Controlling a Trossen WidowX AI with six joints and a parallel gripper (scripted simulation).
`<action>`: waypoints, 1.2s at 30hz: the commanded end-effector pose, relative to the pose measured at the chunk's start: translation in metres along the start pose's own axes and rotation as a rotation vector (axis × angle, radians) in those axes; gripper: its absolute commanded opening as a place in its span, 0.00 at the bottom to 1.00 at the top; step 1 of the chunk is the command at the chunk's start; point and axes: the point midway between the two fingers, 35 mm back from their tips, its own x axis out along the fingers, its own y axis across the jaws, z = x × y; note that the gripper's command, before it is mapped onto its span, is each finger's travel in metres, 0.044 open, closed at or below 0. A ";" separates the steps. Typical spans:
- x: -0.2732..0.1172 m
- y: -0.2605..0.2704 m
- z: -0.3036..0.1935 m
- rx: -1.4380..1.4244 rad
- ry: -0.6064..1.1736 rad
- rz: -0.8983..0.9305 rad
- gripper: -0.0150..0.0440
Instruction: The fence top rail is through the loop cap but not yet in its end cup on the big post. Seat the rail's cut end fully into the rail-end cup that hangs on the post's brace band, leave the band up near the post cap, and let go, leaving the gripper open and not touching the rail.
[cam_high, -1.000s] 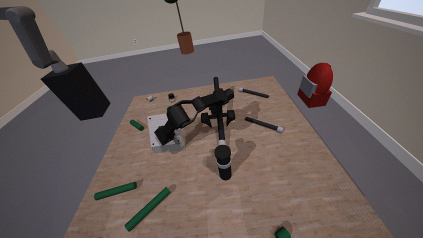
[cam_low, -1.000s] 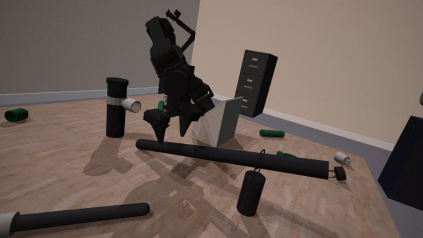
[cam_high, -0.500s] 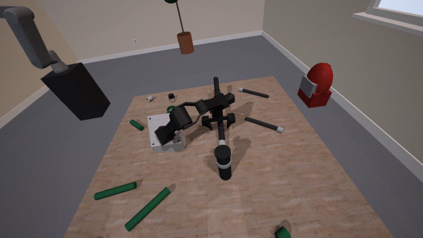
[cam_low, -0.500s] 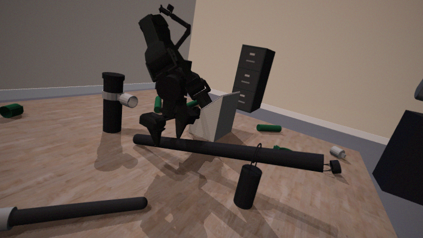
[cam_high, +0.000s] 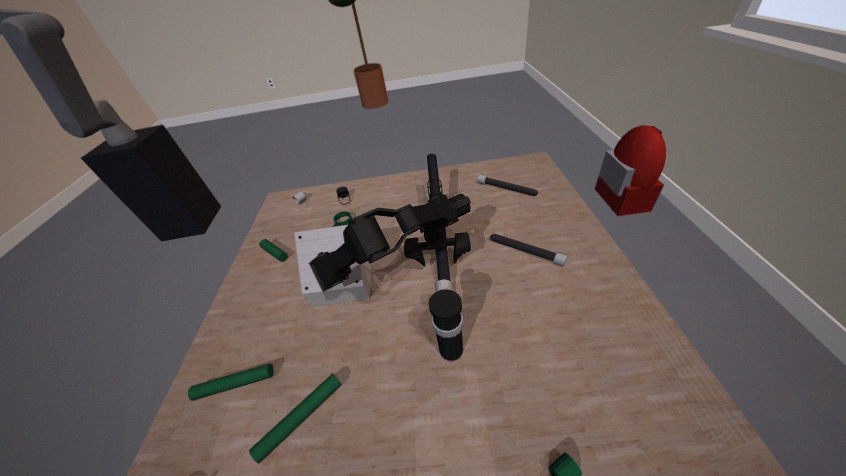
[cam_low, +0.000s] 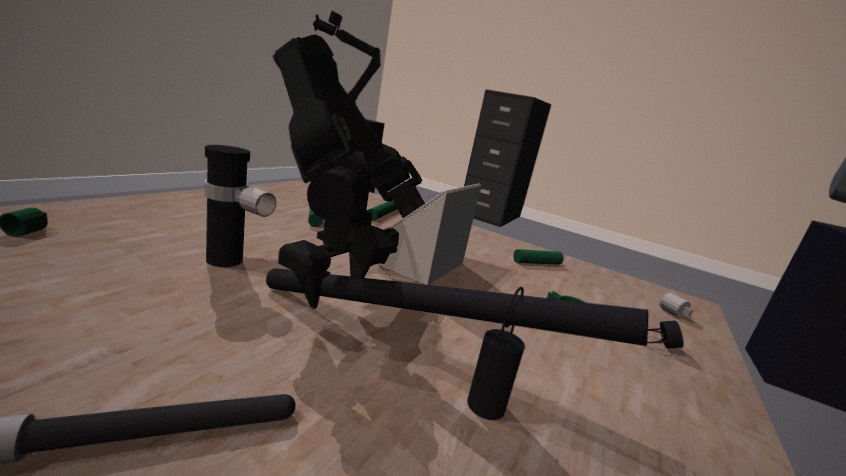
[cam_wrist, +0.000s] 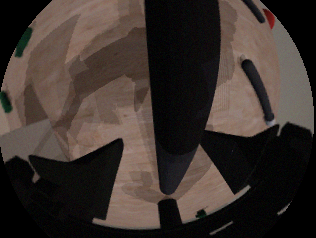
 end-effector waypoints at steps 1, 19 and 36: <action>0.002 0.000 0.000 -0.004 0.004 -0.003 0.91; 0.002 0.000 0.000 -0.004 0.004 -0.003 0.54; -0.010 -0.001 -0.001 -0.006 0.029 0.005 0.25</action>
